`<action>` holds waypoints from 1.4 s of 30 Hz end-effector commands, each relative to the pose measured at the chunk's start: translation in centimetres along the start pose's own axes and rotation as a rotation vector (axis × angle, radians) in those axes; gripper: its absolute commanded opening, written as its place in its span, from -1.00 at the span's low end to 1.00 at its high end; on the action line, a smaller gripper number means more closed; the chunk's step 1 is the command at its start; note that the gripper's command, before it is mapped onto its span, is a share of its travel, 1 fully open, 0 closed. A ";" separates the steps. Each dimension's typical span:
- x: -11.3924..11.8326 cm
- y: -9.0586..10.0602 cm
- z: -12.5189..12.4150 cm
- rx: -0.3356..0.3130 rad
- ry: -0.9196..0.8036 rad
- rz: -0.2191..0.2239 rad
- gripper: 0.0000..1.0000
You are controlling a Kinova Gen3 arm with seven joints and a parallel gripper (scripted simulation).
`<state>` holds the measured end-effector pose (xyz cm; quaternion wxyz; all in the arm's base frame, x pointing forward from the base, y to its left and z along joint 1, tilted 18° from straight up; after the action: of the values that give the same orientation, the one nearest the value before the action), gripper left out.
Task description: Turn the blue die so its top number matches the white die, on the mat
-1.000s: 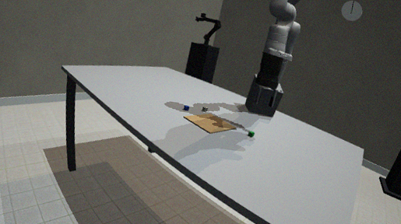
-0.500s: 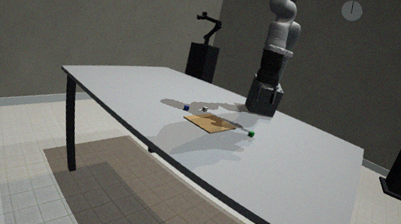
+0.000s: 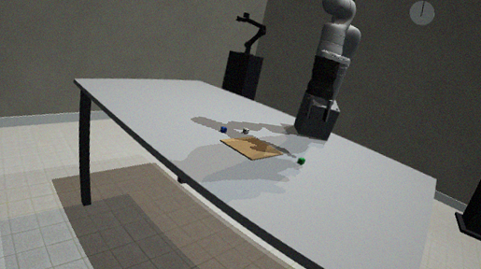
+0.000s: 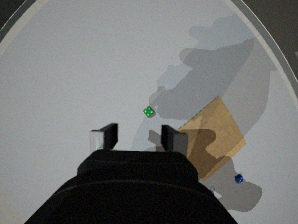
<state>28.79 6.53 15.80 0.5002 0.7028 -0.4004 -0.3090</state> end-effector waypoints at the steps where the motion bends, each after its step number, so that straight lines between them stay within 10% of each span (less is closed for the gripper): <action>1: 0.6 0.2 0.1 0.003 -0.018 0.008 1.00; 42: 1.1 0.7 0.0 0.002 -0.041 0.009 1.00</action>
<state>29.04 5.60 16.38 0.4939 0.6960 -0.4125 -0.3187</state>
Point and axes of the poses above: the point where the finger pads meet when closed, its own y axis back along the fingers, its own x axis across the jaws, z = x × y, the point moved 7 cm from there along y, back along the fingers, and after that the axes turned 9 degrees about -y, right-handed, at the moved point
